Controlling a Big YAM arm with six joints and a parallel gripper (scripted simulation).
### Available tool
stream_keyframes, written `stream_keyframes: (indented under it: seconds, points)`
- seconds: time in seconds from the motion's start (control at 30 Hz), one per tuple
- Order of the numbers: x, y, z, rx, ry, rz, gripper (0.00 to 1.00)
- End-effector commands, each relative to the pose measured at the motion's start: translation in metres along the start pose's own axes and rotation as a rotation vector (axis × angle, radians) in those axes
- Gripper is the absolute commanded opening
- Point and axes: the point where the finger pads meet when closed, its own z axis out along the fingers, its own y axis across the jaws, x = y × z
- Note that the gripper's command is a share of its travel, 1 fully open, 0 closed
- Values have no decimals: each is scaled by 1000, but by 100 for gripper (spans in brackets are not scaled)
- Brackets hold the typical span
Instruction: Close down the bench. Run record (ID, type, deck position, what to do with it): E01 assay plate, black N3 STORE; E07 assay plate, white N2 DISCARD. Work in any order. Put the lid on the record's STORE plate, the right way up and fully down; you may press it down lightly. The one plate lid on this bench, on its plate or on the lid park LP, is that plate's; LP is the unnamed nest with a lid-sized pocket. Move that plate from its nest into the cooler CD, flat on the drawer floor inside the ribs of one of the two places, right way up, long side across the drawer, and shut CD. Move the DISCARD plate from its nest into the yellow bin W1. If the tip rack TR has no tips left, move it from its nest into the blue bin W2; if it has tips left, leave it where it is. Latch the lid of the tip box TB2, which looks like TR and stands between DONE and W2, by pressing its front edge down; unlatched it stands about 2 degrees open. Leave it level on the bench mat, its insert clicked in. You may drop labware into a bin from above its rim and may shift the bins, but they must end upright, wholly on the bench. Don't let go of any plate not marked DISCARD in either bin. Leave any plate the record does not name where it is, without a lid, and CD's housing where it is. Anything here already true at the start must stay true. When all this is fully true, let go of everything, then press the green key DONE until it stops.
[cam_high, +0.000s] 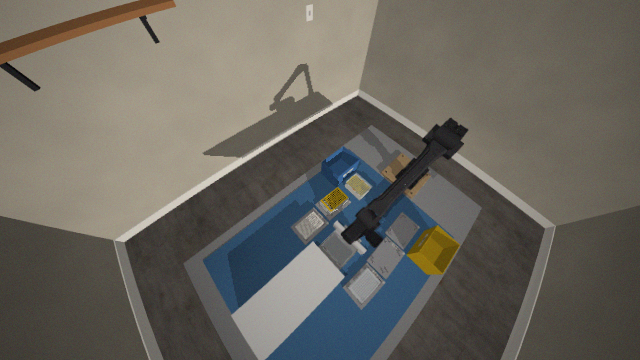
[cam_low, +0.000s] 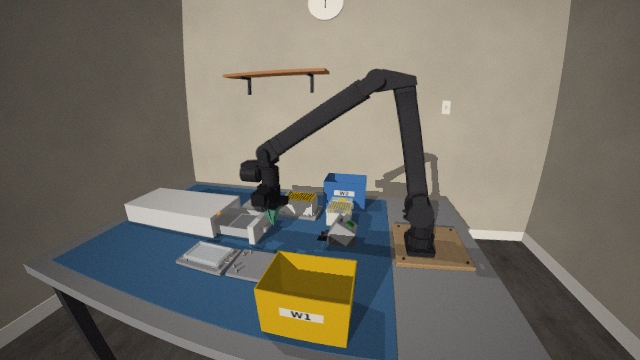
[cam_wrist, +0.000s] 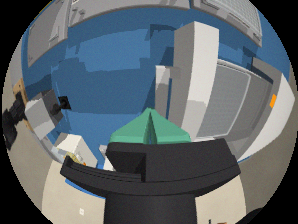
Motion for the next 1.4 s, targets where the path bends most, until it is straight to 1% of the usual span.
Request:
stream_keyframes:
  seconds: [0.0,0.53,0.6,0.77,0.83,0.93,1.0,1.33,1.37]
  points:
    - [-4,-30,-13,60,2,5,0]
    - [-4,-30,-13,60,2,5,0]
    - [-4,-30,-13,49,2,4,0]
    - [-4,-37,-14,60,2,4,0]
    - [-4,-37,-13,50,2,4,0]
    - [-4,-42,-14,56,2,4,0]
    - [-4,-43,-14,51,2,4,0]
    - [-4,-55,-14,56,2,4,0]
    - [-4,-55,-14,51,2,4,0]
